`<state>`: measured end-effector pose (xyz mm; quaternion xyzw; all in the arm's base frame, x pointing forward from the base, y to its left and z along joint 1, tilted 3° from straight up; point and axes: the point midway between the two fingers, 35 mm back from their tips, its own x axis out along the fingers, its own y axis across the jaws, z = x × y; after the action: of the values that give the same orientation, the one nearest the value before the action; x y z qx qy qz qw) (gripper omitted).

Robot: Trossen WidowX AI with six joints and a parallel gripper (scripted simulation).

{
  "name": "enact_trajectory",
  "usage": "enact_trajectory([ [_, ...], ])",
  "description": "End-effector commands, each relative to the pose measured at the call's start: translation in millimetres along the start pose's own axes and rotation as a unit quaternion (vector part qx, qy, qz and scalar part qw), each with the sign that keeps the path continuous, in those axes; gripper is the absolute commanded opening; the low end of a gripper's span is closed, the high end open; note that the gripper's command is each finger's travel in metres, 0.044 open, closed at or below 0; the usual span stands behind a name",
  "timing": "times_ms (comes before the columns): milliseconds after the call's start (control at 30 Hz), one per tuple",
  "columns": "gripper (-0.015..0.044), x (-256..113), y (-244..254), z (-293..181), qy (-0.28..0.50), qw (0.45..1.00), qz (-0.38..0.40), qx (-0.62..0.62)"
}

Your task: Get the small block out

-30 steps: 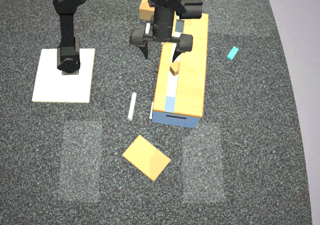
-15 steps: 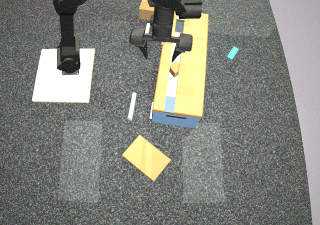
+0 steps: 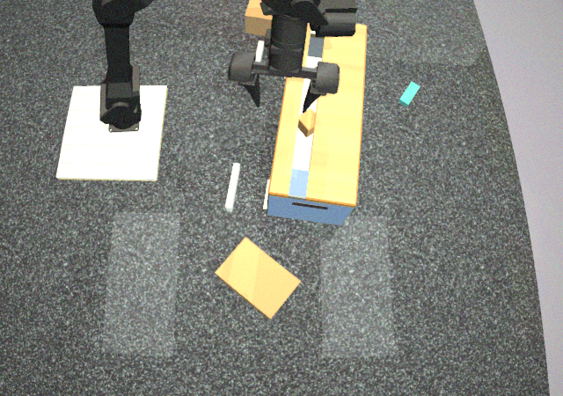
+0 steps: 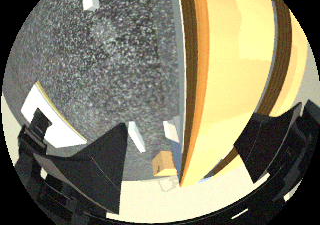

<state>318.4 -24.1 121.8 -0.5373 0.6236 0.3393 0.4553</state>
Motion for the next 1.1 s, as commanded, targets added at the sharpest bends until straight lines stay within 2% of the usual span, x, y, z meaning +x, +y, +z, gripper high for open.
enact_trajectory([
  [0, 0.0400, 2.9, 0.3, -5.8, 0.003, 1.000, 0.000, 0.001],
  [1067, 0.0400, 19.1, 0.4, -53.1, 0.005, 1.000, 0.000, 0.001],
])
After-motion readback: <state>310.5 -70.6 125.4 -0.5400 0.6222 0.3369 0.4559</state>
